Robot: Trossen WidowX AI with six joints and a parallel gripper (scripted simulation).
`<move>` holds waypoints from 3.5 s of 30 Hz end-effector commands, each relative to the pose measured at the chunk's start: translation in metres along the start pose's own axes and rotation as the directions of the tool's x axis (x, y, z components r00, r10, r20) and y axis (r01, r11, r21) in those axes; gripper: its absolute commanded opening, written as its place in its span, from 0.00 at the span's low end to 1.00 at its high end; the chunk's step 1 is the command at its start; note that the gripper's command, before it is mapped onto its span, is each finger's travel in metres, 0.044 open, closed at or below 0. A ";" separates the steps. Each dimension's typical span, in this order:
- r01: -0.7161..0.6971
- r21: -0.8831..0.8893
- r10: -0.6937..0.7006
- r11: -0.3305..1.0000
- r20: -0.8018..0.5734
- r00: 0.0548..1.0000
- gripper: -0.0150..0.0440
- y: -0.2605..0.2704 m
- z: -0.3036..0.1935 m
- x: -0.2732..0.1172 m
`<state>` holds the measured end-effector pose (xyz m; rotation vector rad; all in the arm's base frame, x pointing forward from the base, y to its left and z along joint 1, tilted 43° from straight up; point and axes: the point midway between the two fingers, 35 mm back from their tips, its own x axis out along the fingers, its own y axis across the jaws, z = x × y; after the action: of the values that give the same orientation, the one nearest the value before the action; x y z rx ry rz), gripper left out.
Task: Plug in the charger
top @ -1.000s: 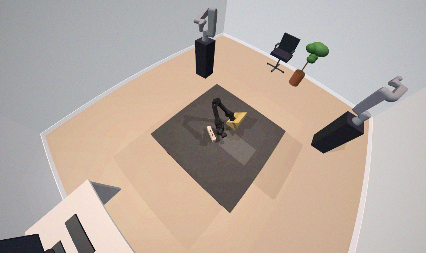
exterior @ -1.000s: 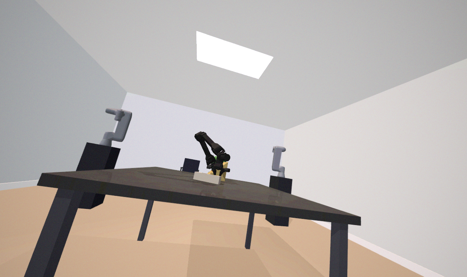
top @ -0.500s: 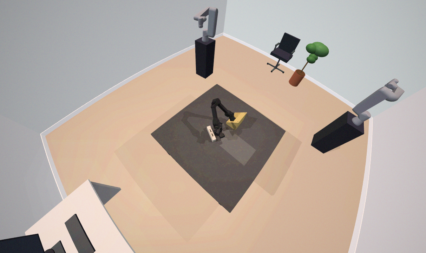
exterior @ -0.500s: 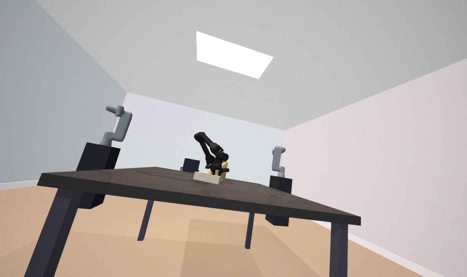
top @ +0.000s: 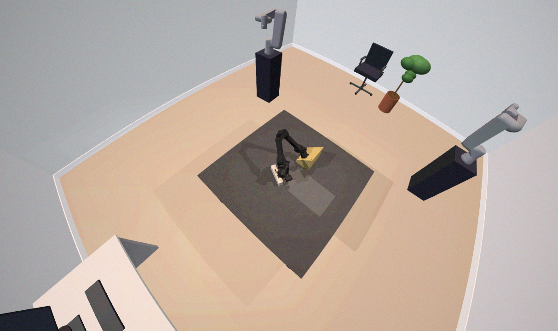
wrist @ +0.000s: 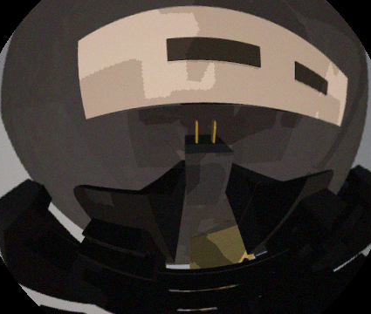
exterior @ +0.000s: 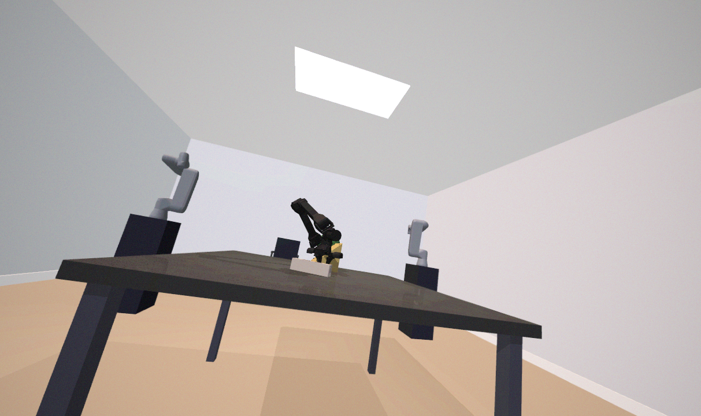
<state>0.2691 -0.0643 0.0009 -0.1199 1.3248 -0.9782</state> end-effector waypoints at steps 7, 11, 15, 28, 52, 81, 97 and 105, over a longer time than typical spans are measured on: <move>0.003 -0.005 -0.003 1.000 0.001 1.000 0.25 0.000 0.001 0.000; 0.003 -0.005 -0.003 1.000 0.001 1.000 0.25 0.000 0.003 0.000; 0.003 -0.005 -0.003 1.000 0.001 1.000 0.25 -0.001 0.004 -0.001; 0.003 -0.005 -0.003 1.000 0.002 1.000 0.25 -0.001 0.007 -0.001; 0.003 -0.004 -0.003 1.000 0.002 1.000 0.25 -0.001 0.012 -0.001; 0.003 -0.004 -0.003 1.000 0.002 1.000 0.25 -0.001 0.022 -0.002; 0.003 -0.004 -0.003 1.000 0.002 1.000 0.25 -0.001 0.029 -0.003; 0.003 -0.004 -0.003 1.000 0.003 1.000 0.25 -0.001 0.032 -0.003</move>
<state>0.2883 -0.0736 0.0100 -0.1314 1.3492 -0.9723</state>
